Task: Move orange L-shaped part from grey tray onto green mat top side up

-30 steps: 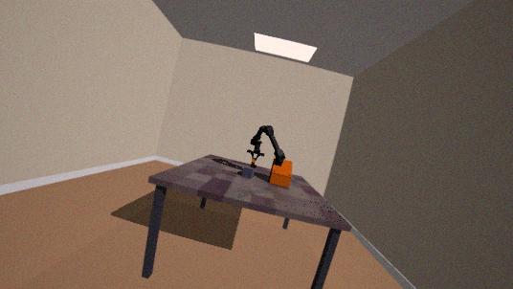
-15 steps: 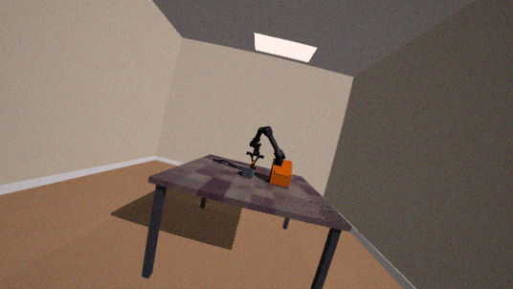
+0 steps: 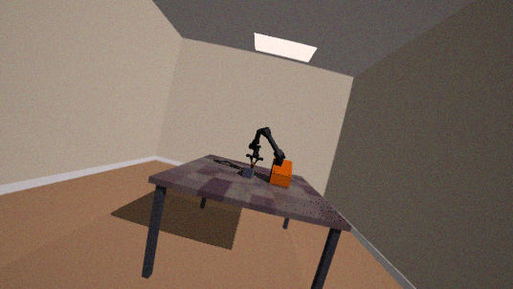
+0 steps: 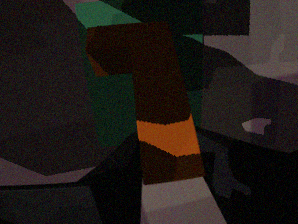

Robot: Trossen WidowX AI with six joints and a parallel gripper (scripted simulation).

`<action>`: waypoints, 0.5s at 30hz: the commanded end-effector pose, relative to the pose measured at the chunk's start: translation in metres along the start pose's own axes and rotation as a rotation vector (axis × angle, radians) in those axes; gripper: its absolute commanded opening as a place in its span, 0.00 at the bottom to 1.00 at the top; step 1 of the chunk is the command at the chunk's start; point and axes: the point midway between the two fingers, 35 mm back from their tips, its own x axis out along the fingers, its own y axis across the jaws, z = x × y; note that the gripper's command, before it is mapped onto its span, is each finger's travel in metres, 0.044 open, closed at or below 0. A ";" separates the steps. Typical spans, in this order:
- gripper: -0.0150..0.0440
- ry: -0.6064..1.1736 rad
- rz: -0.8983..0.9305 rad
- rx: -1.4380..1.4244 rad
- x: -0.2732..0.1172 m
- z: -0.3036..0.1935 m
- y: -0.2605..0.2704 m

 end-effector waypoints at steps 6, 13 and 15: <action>0.25 -0.009 0.004 0.008 0.014 0.002 0.002; 0.25 -0.009 0.004 0.008 0.014 0.002 0.003; 0.25 -0.009 0.004 0.008 0.014 0.002 0.003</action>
